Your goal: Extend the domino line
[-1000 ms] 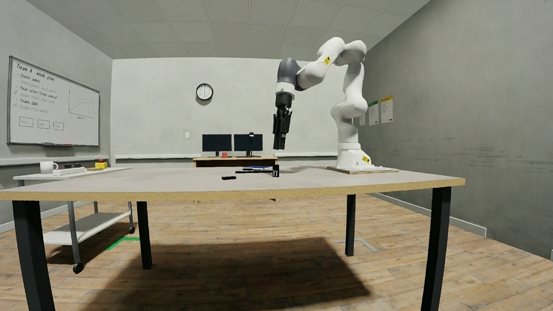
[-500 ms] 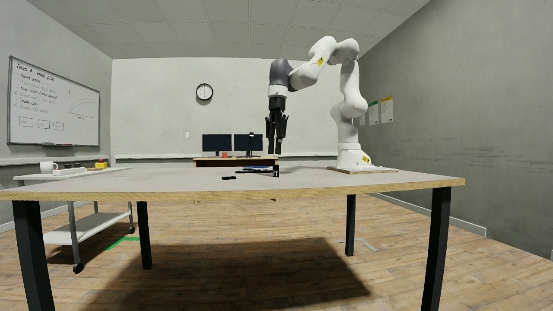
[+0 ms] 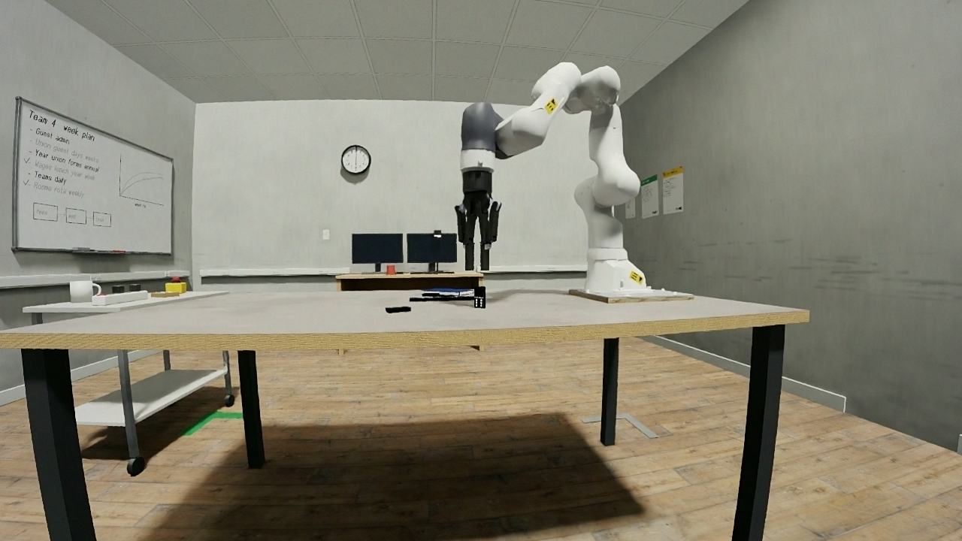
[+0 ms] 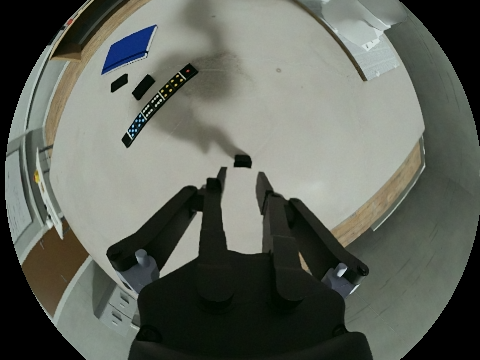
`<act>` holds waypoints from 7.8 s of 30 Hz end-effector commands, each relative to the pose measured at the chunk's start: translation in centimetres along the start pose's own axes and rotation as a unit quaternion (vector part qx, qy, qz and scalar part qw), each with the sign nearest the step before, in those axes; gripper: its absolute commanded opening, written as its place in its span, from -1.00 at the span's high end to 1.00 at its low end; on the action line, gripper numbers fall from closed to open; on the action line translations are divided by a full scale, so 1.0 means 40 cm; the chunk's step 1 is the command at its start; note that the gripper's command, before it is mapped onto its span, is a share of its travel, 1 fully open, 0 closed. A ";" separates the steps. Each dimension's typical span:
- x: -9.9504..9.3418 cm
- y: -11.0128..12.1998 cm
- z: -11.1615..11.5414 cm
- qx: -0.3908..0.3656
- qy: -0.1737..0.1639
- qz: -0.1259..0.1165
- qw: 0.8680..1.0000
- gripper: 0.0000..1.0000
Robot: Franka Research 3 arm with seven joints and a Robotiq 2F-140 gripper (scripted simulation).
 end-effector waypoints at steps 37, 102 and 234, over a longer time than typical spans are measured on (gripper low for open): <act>0.012 0.003 -0.003 -0.036 0.003 0.006 0.999 0.33; 0.081 0.002 -0.003 -0.036 0.003 0.006 0.999 0.33; 0.152 0.001 -0.005 -0.036 0.003 0.006 0.999 0.54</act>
Point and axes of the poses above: the point where the finger pads meet when closed, its own x axis out along the fingers, its own y axis across the jaws, z = x × y, the point moved 5 cm from there along -x, back along the fingers, and after that the axes turned 2 degrees about -x, right-handed, at the moved point
